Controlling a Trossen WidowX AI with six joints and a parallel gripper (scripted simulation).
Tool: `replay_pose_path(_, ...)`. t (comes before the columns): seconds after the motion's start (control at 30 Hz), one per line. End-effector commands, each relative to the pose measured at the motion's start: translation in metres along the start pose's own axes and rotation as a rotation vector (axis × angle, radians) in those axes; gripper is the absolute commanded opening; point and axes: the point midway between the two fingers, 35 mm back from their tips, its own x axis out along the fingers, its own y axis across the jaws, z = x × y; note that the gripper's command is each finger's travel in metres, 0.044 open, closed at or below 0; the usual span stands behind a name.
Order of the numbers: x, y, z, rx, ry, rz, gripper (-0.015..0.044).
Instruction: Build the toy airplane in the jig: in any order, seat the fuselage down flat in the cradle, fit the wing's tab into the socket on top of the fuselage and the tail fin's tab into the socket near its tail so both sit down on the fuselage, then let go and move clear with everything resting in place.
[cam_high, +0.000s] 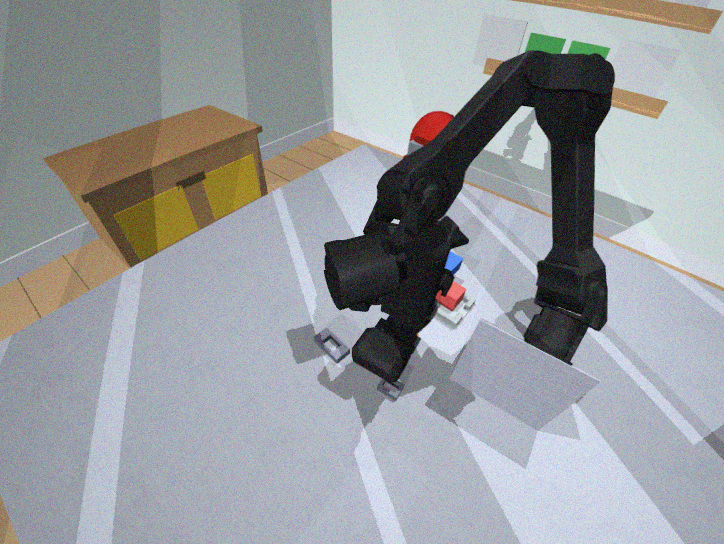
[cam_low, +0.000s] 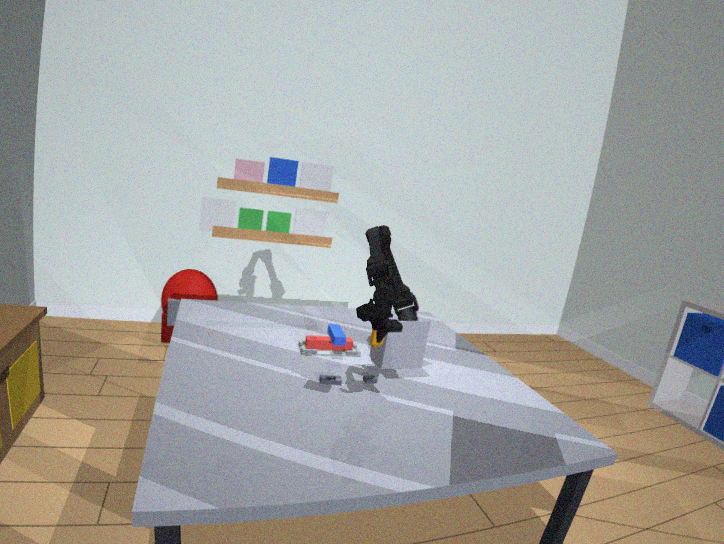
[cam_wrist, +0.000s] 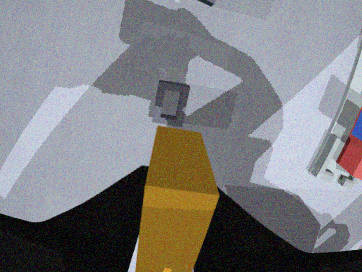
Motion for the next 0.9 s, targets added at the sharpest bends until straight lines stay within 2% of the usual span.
replay_pose_path(0.0, -0.005, 0.0, 0.002, 0.011, -0.003, 0.013, 0.0)
replay_pose_path(0.87, -0.003, -0.036, 0.045, 0.054, 0.004, 0.085, 0.0)
